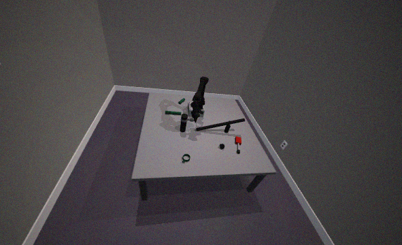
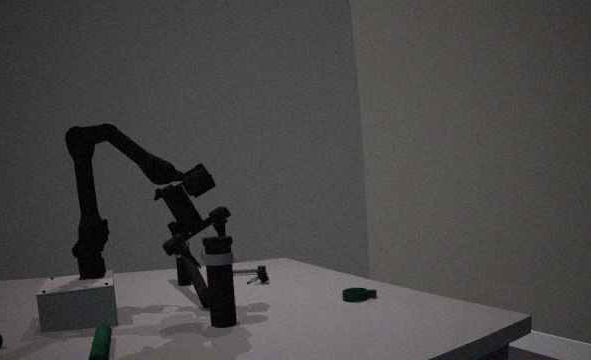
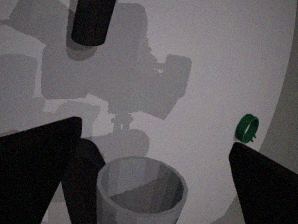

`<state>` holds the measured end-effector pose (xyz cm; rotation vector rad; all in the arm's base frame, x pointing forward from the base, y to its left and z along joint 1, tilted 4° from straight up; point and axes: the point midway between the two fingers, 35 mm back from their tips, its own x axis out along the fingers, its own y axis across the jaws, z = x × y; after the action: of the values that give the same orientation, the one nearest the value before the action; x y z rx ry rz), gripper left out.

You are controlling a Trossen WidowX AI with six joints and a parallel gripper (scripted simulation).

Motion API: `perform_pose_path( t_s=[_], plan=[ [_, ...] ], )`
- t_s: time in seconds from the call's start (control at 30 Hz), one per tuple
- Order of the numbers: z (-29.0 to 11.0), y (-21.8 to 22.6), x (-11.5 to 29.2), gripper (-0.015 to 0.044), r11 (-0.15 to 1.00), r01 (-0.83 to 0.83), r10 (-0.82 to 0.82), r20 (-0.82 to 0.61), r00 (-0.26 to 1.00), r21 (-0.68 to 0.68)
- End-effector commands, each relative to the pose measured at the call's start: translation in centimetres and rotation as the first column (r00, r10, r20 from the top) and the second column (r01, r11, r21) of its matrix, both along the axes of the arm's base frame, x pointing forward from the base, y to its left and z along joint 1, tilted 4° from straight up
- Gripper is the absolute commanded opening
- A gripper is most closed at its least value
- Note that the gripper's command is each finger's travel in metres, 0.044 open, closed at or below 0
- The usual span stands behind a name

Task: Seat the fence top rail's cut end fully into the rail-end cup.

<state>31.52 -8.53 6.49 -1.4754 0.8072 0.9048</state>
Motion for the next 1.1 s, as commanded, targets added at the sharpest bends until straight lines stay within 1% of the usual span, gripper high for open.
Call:
perform_pose_path(
  t_s=[0.0, 0.1, 0.23, 0.27, 0.33, 0.43, 0.53, 0.63, 0.77, 0.9, 0.93, 0.97, 1.07],
  plan=[
    [1.6, 1.3, 0.1, 0.0440, 1.000, 0.006, -0.006, 0.011, 1.000, -0.007],
    [2.4, 2.3, 0.0, 0.0440, 1.000, 0.010, -0.010, 0.012, 1.000, -0.007],
    [2.2, 2.3, 0.0, 0.0440, 1.000, 0.011, -0.011, 0.012, 1.000, 0.004],
    [2.4, 2.6, 0.1, 0.0440, 0.999, 0.043, -0.043, 0.010, 0.999, 0.023],
    [3.2, 3.7, 0.2, 0.0440, 0.983, 0.160, -0.160, -0.001, 0.987, 0.090],
    [4.6, 5.6, 0.2, 0.0440, 0.917, 0.348, -0.348, -0.038, 0.937, 0.195],
    [5.9, 7.5, 0.0, 0.0440, 0.804, 0.520, -0.517, -0.093, 0.851, 0.287],
    [7.3, 9.4, -0.3, 0.0440, 0.651, 0.667, -0.659, -0.166, 0.734, 0.363],
    [9.1, 11.7, -1.1, 0.0440, 0.396, 0.810, -0.794, -0.282, 0.539, 0.432],
    [10.9, 13.8, -2.2, 0.0440, 0.121, 0.881, -0.854, -0.405, 0.327, 0.458],
    [11.1, 14.1, -2.4, 0.0440, 0.085, 0.885, -0.856, -0.420, 0.300, 0.458],
    [11.1, 14.2, -2.4, 0.0440, 0.072, 0.886, -0.857, -0.426, 0.290, 0.458],
    [11.1, 14.2, -2.4, 0.0440, 0.072, 0.886, -0.857, -0.426, 0.290, 0.458]
  ],
)
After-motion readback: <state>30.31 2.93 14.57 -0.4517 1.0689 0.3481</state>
